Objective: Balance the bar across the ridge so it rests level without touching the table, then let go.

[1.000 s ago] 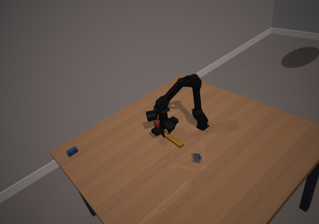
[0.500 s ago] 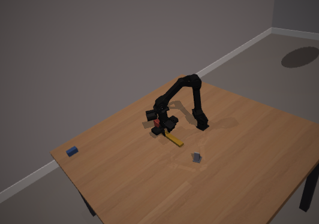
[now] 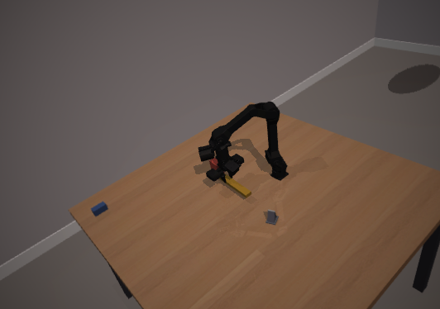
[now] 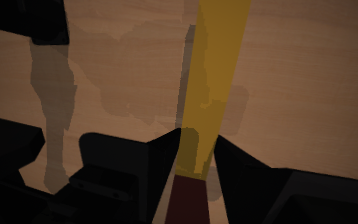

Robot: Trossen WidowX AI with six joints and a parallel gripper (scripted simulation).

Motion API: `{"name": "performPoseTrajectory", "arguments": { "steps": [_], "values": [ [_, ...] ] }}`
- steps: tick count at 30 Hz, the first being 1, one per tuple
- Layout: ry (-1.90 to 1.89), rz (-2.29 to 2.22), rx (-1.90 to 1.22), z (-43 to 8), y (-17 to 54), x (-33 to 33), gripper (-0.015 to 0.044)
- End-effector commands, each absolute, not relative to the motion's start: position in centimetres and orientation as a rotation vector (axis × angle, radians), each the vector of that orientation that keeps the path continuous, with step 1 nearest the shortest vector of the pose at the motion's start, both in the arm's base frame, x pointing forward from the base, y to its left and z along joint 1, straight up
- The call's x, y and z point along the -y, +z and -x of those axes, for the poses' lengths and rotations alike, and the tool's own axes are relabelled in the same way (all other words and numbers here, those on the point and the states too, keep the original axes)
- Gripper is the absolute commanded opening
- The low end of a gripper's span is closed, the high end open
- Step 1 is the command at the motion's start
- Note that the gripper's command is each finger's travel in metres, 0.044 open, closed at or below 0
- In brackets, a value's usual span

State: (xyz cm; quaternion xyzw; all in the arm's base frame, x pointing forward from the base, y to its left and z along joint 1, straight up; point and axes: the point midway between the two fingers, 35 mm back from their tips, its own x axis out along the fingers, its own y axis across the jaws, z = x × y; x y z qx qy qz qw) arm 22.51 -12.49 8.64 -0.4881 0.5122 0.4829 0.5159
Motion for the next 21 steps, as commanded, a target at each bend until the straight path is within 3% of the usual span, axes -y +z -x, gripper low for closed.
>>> {"name": "performPoseTrajectory", "arguments": {
  "steps": [1, 21],
  "values": [
    [1.151, 1.183, -1.227, -22.6, 10.1, 12.6, 0.0000],
    [1.153, 1.185, -1.227, -22.0, 15.1, 12.3, 0.0000]
  ]
}}
